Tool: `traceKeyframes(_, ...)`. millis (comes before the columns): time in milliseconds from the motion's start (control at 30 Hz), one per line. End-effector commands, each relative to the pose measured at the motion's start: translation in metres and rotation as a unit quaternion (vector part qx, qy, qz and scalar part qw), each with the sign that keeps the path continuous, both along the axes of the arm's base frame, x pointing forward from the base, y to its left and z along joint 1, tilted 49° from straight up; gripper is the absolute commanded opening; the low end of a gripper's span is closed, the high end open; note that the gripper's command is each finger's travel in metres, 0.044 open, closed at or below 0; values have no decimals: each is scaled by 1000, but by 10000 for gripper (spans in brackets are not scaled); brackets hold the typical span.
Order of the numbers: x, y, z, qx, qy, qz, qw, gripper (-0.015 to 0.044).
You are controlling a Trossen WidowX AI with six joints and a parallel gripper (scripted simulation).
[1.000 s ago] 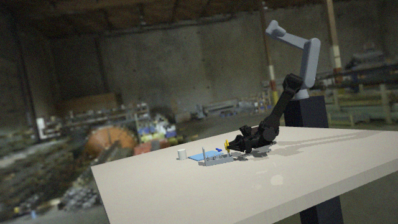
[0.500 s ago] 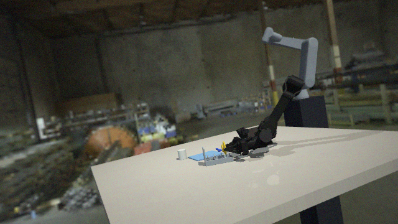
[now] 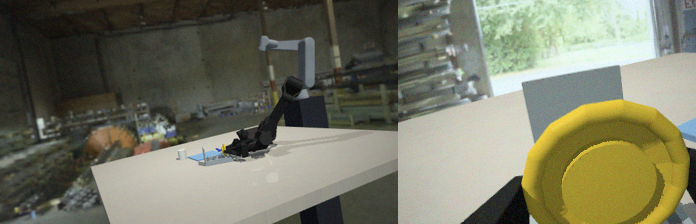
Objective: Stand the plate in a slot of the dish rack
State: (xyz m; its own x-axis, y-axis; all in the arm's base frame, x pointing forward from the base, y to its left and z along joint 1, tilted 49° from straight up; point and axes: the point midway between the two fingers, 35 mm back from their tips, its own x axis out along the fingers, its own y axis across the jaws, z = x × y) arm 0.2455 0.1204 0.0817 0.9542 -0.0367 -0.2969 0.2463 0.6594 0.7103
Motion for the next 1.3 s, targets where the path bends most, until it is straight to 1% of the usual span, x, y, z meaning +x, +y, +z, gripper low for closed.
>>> traceKeyframes(0, 0, 0, 0, -1, 1, 1, 1000, 26)
traceKeyframes(467, 0, 0, 0, 0, 0, 0, 1000, 394)
traceKeyframes(733, 3, -3, 3, 0, 2, 0, 1000, 400)
traceKeyframes(900, 21, -32, 31, 1, 10, 0, 1000, 400)
traceKeyframes(1133, 33, -80, 71, -8, -2, 4, 1000, 400)
traceKeyframes(1267, 33, -85, 75, -12, -2, 5, 1000, 400)
